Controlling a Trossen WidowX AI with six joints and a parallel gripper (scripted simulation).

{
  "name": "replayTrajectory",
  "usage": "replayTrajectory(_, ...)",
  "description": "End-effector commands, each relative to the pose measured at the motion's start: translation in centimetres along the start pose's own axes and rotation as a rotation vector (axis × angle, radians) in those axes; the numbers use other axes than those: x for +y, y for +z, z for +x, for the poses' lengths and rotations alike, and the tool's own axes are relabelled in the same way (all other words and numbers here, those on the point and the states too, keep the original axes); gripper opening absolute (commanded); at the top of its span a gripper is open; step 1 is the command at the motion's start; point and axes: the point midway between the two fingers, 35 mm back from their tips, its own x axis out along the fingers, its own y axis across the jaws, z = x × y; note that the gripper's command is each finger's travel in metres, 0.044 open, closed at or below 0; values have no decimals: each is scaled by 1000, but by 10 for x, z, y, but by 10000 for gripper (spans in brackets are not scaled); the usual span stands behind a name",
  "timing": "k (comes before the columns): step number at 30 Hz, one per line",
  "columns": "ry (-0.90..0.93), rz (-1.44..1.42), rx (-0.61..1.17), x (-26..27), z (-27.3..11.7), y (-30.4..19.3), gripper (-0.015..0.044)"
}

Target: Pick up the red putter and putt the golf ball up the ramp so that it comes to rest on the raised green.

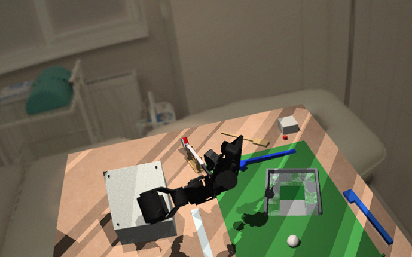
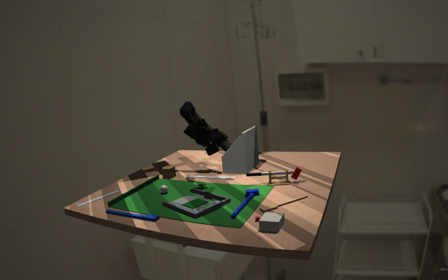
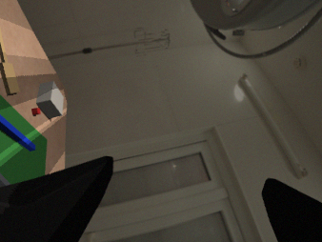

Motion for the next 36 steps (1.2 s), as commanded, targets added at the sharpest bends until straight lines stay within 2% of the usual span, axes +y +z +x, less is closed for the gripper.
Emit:
replayTrajectory(1, 11, 14, -3, 2, 2, 0, 426)
replayTrajectory(3, 107, 123, -20, 19, 18, 5, 440)
replayTrajectory(7, 426, 394, -37, 72, 55, 29, 440)
replayTrajectory(12, 739, 556, 2, 118, 71, 61, 440)
replayTrajectory(20, 1163, 629, 146, 172, 64, 108, 440)
replayTrajectory(28, 1589, 445, 479, 210, 29, 143, 440)
replayTrajectory(36, 1623, 405, 523, 210, 26, 139, 440)
